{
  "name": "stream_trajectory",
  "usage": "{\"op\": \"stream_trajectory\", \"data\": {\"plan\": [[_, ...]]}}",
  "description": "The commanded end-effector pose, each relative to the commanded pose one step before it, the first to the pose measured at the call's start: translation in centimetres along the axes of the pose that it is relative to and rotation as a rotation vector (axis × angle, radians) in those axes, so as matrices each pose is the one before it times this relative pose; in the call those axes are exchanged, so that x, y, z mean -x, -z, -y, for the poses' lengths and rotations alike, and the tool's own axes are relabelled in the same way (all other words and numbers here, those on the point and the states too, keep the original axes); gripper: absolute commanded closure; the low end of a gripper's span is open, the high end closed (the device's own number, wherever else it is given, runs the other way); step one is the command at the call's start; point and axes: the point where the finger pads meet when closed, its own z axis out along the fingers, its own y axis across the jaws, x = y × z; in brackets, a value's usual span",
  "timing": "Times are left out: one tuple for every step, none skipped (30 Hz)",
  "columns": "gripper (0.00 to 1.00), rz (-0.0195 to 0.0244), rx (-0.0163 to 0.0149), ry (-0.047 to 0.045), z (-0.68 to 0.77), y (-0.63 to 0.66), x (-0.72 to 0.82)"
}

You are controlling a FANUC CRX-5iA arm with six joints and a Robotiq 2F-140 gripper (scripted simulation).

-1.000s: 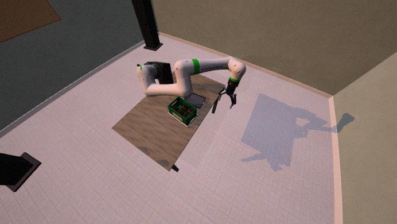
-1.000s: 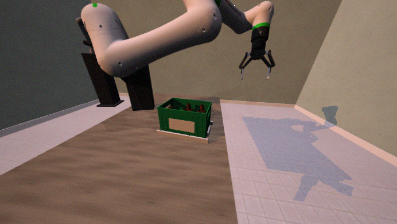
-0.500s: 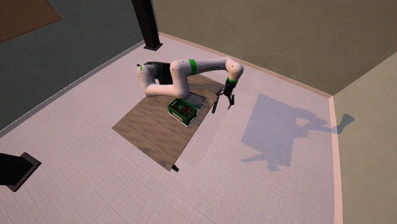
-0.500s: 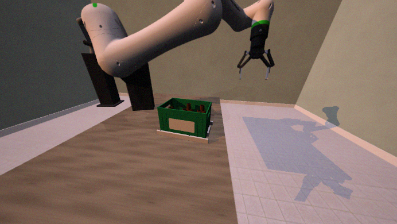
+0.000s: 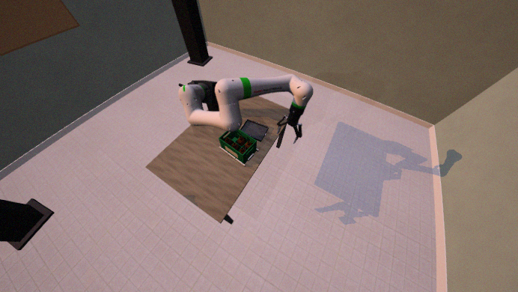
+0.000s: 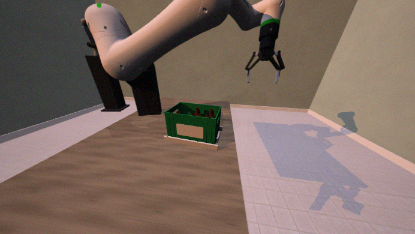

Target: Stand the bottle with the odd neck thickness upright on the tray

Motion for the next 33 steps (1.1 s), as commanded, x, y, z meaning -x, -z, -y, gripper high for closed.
{"op": "stream_trajectory", "data": {"plan": [[0.00, 0.00871, -0.01099, 0.01032, -0.192, 0.155, -0.413], [0.00, 0.00000, 0.00000, 0.00000, 0.000, 0.000, 0.000], [0.00, 0.00000, 0.00000, 0.00000, 0.000, 0.000, 0.000], [0.00, 0.00000, 0.00000, 0.00000, 0.000, 0.000, 0.000], [0.00, 0.00000, 0.00000, 0.00000, 0.000, 0.000, 0.000], [0.00, 0.00000, 0.00000, 0.00000, 0.000, 0.000, 0.000], [0.00, 0.00000, 0.00000, 0.00000, 0.000, 0.000, 0.000], [0.00, 0.00612, 0.00374, 0.04152, -1.220, -0.264, -1.382], [0.00, 0.00684, 0.00369, 0.04099, -1.405, -0.299, -1.308], [0.00, 0.00000, 0.00000, 0.00000, 0.000, 0.000, 0.000], [0.00, 0.00000, 0.00000, 0.00000, 0.000, 0.000, 0.000], [0.00, 0.00000, 0.00000, 0.00000, 0.000, 0.000, 0.000], [0.00, 0.00000, 0.00000, 0.00000, 0.000, 0.000, 0.000], [0.00, 0.00000, 0.00000, 0.00000, 0.000, 0.000, 0.000], [0.00, 0.00000, 0.00000, 0.00000, 0.000, 0.000, 0.000], [0.00, 0.00000, 0.00000, 0.00000, 0.000, 0.000, 0.000], [0.00, 0.00000, 0.00000, 0.00000, 0.000, 0.000, 0.000], [0.00, 0.00000, 0.00000, 0.00000, 0.000, 0.000, 0.000], [0.00, 0.00000, 0.00000, 0.00000, 0.000, 0.000, 0.000], [0.00, 0.00000, 0.00000, 0.00000, 0.000, 0.000, 0.000], [0.00, 0.00757, 0.00351, 0.04038, -1.572, -0.331, -1.213], [0.00, 0.00000, 0.00000, 0.00000, 0.000, 0.000, 0.000], [0.00, 0.00000, 0.00000, 0.00000, 0.000, 0.000, 0.000], [0.00, 0.00000, 0.00000, 0.00000, 0.000, 0.000, 0.000], [0.00, 0.00000, 0.00000, 0.00000, 0.000, 0.000, 0.000], [0.00, 0.00000, 0.00000, 0.00000, 0.000, 0.000, 0.000], [0.00, 0.00000, 0.00000, 0.00000, 0.000, 0.000, 0.000], [0.00, 0.00000, 0.00000, 0.00000, 0.000, 0.000, 0.000], [0.00, 0.00000, 0.00000, 0.00000, 0.000, 0.000, 0.000], [0.00, 0.00000, 0.00000, 0.00000, 0.000, 0.000, 0.000], [0.00, 0.00827, 0.00320, 0.03970, -1.718, -0.360, -1.101], [0.00, 0.00891, 0.00277, 0.03889, -1.839, -0.385, -0.974], [0.00, 0.00002, 0.00000, 0.00007, -0.003, -0.001, -0.002]]}}
